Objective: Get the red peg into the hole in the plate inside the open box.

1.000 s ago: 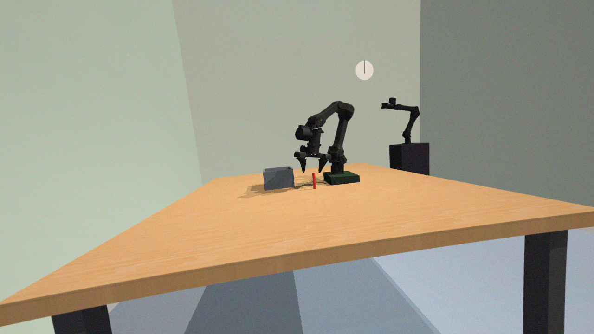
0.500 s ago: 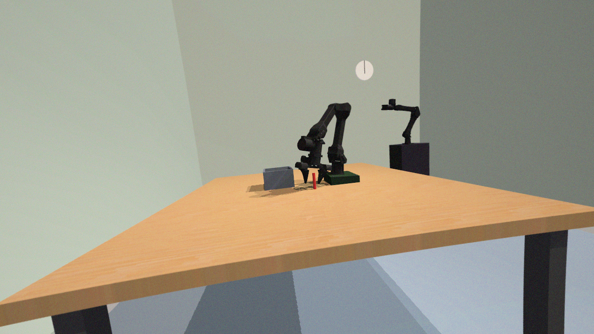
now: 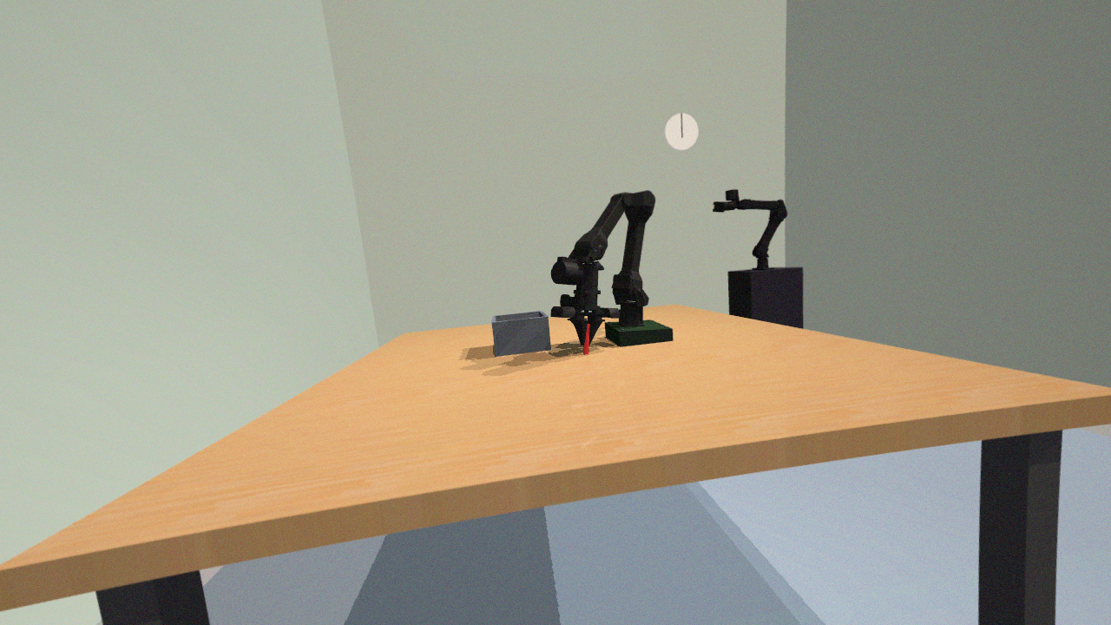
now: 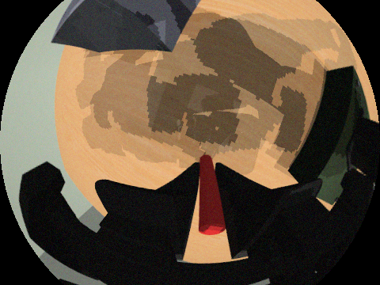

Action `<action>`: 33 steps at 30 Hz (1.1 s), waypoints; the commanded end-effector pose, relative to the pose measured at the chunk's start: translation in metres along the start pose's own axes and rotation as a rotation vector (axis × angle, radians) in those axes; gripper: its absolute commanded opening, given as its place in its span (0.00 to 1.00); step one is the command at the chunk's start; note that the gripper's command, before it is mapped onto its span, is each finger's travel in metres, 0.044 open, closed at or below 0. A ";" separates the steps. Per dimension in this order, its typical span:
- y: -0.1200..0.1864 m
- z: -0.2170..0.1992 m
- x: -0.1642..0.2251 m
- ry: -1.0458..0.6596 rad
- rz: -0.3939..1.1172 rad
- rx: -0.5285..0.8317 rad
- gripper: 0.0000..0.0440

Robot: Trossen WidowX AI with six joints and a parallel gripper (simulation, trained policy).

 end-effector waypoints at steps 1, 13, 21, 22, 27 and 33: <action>0.009 0.012 0.000 0.029 -0.011 -0.031 0.00; 0.055 0.047 -0.014 0.121 -0.102 -0.128 0.00; 0.088 0.072 -0.032 0.138 -0.166 -0.174 0.00; 0.091 0.075 -0.036 0.138 -0.175 -0.178 0.00; 0.101 0.087 -0.056 0.122 -0.212 -0.189 0.00; 0.108 0.098 -0.082 0.089 -0.247 -0.191 0.00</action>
Point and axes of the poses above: the point midway between the two fingers, 35 mm back from their tips, its own y axis back along the fingers, its own z axis across the jaws, x = y × z, the point moved 1 cm from there along y, back along the fingers, and after that the axes turned 9 degrees about -y, right-handed, at the moved point
